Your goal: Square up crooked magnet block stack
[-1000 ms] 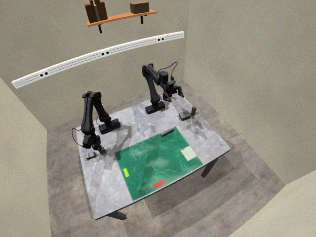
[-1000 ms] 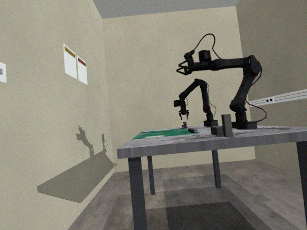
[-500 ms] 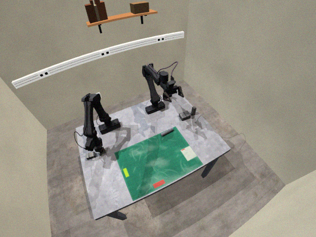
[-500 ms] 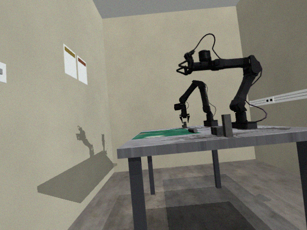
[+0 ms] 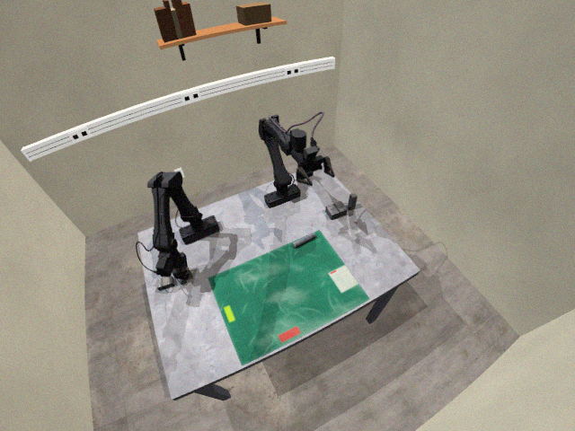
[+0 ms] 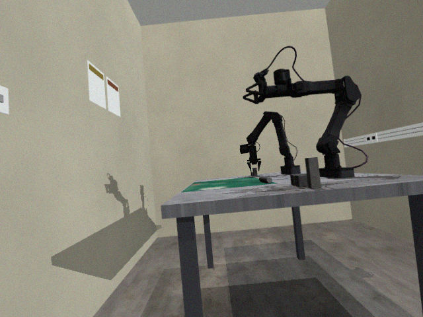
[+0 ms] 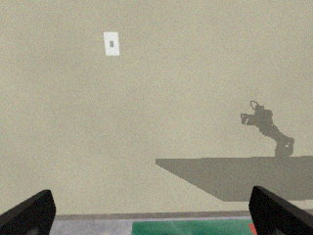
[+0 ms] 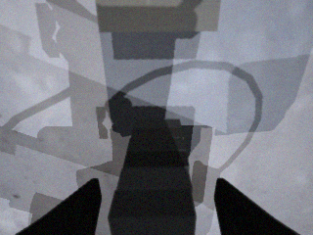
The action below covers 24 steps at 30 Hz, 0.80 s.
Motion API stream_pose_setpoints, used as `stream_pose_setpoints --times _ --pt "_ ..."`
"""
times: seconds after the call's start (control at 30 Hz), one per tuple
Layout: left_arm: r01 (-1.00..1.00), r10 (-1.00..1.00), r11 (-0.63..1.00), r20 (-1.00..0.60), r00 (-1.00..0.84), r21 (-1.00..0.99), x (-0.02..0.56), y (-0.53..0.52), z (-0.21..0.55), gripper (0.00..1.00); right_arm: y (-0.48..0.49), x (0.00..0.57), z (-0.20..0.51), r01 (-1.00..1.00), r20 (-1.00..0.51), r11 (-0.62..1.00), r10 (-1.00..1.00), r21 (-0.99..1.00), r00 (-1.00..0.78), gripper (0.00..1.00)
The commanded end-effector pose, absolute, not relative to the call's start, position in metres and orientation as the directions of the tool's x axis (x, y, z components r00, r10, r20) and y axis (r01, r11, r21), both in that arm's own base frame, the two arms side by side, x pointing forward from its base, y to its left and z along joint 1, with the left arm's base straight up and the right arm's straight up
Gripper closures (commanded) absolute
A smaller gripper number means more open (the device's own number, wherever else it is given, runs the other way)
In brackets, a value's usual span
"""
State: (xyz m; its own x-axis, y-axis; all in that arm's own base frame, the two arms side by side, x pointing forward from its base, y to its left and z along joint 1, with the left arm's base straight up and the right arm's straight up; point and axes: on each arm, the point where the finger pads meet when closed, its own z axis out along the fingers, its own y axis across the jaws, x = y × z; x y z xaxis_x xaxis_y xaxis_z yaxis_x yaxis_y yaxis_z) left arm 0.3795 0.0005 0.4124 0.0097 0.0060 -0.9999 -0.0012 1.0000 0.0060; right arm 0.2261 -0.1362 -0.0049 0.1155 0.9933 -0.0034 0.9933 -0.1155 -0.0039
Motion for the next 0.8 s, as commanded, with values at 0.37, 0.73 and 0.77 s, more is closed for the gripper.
stream_pose_setpoints --times 0.37,0.73,0.77 --pt "0.003 0.007 1.000 -0.995 0.099 0.007 0.371 0.000 0.449 0.00 -0.143 0.241 0.012 0.992 -0.027 -0.109 0.994 0.068 0.111 0.38" --pt "0.003 0.007 1.000 -0.995 0.099 0.007 0.371 0.000 0.449 0.00 -0.146 0.243 0.015 0.991 -0.041 -0.110 0.993 0.075 0.114 0.68" --pt "0.003 0.007 1.000 -0.995 0.099 0.007 0.371 0.000 0.449 0.00 -0.146 0.243 0.015 0.991 -0.041 -0.110 0.993 0.075 0.114 0.68"
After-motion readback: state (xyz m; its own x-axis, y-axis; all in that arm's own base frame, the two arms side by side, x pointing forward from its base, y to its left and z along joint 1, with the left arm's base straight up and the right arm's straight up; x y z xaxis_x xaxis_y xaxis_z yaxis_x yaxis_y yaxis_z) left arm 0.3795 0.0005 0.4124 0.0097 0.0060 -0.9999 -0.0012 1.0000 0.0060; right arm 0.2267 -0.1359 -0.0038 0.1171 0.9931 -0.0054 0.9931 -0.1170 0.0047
